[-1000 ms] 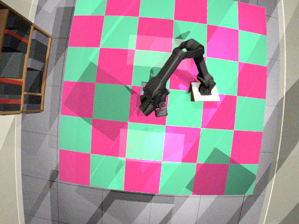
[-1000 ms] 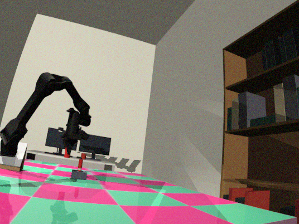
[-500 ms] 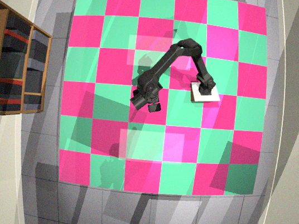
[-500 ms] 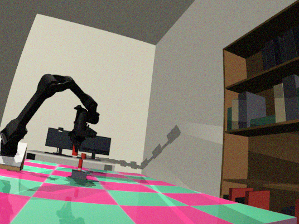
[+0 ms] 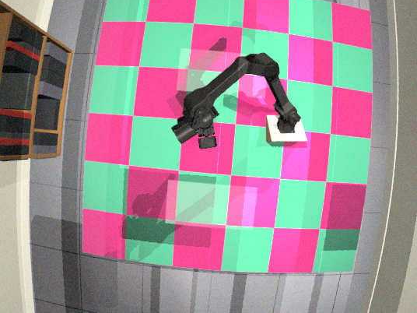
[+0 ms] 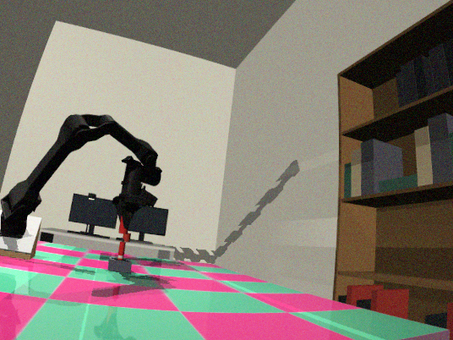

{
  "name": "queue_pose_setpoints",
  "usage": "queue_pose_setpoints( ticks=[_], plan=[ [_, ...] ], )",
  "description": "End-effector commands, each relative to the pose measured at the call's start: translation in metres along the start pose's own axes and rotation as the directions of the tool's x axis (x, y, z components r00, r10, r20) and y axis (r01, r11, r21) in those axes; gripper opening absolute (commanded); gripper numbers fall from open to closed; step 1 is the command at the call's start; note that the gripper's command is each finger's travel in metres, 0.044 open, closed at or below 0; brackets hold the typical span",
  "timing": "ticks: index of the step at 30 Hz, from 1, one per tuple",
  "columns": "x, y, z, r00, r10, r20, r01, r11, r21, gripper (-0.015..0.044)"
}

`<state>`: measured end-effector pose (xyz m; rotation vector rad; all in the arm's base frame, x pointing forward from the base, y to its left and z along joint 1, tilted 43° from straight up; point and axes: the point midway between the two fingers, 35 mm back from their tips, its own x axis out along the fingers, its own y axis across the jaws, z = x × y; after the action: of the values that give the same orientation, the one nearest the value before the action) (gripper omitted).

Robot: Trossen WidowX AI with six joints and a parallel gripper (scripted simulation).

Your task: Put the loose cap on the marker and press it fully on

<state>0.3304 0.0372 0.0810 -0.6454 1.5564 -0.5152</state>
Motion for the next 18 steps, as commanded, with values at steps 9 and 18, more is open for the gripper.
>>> queue_pose_setpoints(
  ticks=[9, 18],
  plan=[
    [0.006, -0.002, 0.003, 1.0, -0.003, 0.006, 0.003, 1.0, -0.004, 0.0],
    [0.02, -0.002, 0.004, 1.0, -0.003, 0.007, 0.003, 1.0, -0.004, 0.0]
  ],
)
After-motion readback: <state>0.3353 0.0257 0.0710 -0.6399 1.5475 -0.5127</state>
